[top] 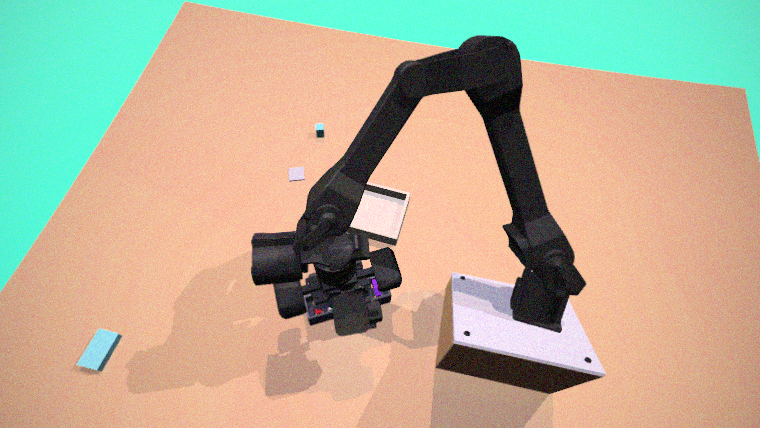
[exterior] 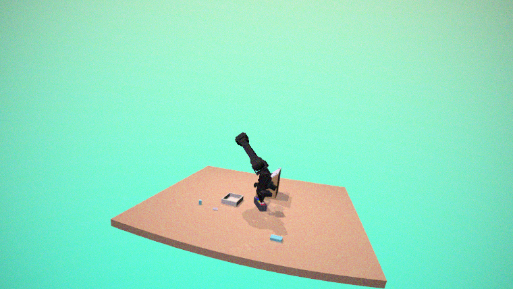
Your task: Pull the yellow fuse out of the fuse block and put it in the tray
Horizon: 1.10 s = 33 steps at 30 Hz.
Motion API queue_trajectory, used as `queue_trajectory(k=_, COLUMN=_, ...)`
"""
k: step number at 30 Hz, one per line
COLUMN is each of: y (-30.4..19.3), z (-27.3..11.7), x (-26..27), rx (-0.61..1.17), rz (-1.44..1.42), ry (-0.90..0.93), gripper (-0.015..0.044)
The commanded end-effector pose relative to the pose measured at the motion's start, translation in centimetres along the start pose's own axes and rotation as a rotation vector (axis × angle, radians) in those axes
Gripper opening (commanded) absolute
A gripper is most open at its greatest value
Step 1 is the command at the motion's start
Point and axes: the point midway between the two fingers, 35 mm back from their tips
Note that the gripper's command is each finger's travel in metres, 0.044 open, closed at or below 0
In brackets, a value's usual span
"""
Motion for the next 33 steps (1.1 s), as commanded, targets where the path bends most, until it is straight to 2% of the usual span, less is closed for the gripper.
queue_trajectory(k=1, y=0.0, z=0.0, x=0.0, rx=0.000, rz=0.000, ry=0.000, gripper=0.0047)
queue_trajectory(k=8, y=0.0, z=0.0, x=0.0, rx=0.000, rz=0.000, ry=0.000, gripper=0.0001)
queue_trajectory(k=33, y=0.0, z=-1.1, x=-0.1, rx=0.000, rz=-0.002, ry=-0.001, gripper=0.0000)
Point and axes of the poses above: the point midway between the two fingers, 35 mm back from their tips, its own z axis out along the fingers, its own x axis across the jaws, y = z × x, and after that the axes turned 3 degrees about -z, right-handed
